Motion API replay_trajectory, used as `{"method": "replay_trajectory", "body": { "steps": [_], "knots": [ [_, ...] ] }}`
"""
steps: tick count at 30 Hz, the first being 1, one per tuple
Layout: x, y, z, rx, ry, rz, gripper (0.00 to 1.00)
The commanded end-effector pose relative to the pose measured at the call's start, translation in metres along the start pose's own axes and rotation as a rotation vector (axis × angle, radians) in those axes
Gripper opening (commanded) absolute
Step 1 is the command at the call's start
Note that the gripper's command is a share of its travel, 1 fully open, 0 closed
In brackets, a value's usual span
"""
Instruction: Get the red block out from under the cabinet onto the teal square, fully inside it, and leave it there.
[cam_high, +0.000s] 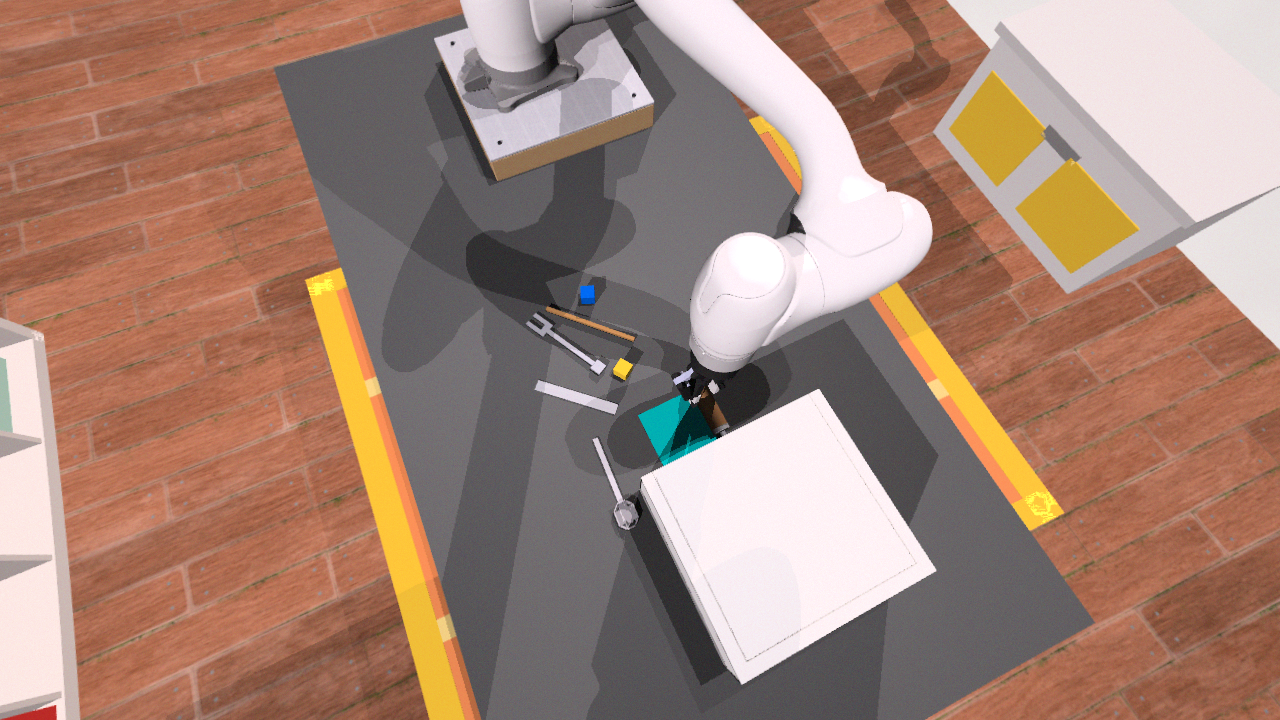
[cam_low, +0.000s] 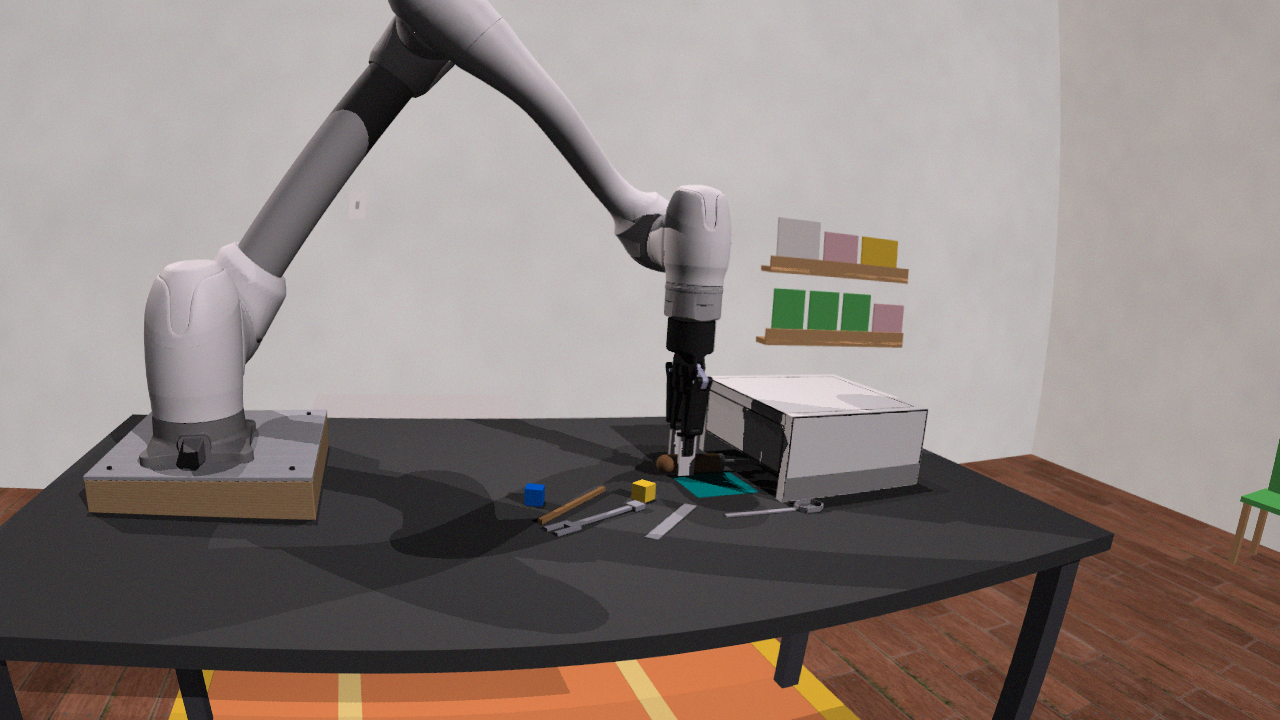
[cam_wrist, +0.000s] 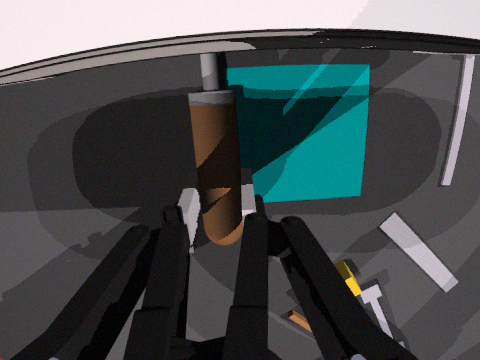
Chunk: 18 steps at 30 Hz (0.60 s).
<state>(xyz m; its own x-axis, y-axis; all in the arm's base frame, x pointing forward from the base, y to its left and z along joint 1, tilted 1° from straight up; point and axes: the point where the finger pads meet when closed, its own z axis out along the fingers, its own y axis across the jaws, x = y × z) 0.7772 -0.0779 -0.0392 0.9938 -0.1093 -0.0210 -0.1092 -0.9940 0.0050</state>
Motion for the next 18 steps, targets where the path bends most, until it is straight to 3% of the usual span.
{"method": "replay_trajectory", "body": {
  "steps": [1,18],
  "knots": [
    [-0.003,0.004,0.0,-0.006,-0.002,-0.008,0.0],
    [-0.015,0.004,0.0,-0.006,-0.002,-0.007,0.0]
  ]
}}
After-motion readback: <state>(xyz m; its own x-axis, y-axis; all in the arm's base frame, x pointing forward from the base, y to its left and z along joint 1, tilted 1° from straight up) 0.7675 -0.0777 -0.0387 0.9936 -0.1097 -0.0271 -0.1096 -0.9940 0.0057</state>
